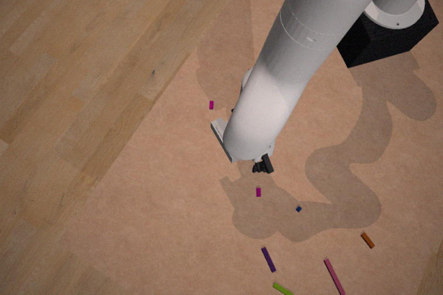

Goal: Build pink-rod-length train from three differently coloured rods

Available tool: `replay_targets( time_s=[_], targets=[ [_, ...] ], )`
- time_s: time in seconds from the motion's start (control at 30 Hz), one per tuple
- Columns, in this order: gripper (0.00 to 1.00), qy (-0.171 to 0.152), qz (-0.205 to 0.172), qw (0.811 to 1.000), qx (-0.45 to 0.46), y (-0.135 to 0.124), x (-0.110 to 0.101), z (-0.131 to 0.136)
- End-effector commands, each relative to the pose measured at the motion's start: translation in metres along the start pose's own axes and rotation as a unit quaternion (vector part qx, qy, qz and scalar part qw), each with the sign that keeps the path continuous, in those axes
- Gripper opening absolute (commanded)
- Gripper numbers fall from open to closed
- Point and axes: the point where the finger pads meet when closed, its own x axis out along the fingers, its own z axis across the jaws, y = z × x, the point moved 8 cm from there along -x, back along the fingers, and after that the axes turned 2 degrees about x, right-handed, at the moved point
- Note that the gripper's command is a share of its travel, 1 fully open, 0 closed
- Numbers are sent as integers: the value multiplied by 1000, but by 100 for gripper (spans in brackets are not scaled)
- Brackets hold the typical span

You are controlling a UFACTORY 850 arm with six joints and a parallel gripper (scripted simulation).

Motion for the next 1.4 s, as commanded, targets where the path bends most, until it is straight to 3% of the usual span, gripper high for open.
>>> replay_targets(
  time_s=[0.0,0.53,0.57,0.77,1.03,1.1,1.13,1.37],
  targets=[
    [100,-11,-13,997,82,6,0,12],
    [100,-13,-11,962,273,13,2,46],
    [100,-13,-10,949,313,14,2,53],
    [100,-14,-9,922,387,15,3,67],
    [100,-14,-7,872,490,17,4,87],
    [100,-14,-7,872,490,17,4,87],
    [100,-14,-7,850,526,17,4,94],
    [100,-15,-6,798,603,18,5,110]
  ],
)
